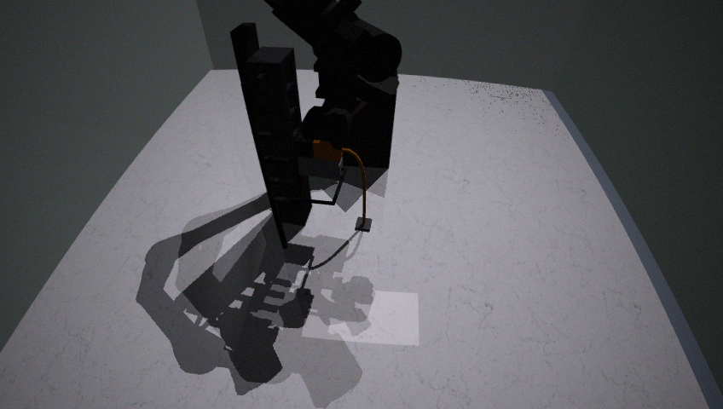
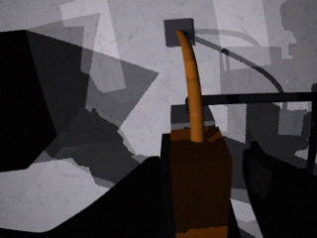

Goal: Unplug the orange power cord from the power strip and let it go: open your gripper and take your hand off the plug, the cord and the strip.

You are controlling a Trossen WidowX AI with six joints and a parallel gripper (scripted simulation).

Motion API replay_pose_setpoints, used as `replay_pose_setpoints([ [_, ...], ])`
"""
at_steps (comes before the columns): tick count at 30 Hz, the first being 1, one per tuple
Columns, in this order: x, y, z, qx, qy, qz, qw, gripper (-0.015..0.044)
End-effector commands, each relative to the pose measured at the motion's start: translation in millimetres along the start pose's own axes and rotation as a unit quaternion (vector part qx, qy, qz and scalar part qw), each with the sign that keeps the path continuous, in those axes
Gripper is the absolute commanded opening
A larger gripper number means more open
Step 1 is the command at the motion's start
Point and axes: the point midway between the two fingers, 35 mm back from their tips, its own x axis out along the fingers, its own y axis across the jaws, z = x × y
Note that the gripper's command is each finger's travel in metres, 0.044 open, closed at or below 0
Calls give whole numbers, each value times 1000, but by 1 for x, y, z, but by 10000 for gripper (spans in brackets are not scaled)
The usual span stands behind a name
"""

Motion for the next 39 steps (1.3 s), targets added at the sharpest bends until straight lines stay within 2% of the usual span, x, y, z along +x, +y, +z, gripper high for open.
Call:
replay_pose_setpoints([
  [1, -1, 0, -9, 1, 0, -3, 1000, 160],
  [18, 11, 1, -11, 1, 0, -3, 1000, 160],
  [22, 9, 1, -10, 1, 0, 0, 1000, 55],
  [30, 9, 1, -10, 1, 0, 0, 1000, 2],
  [39, 8, -1, 0, 1, -1, -1, 1000, 0],
])
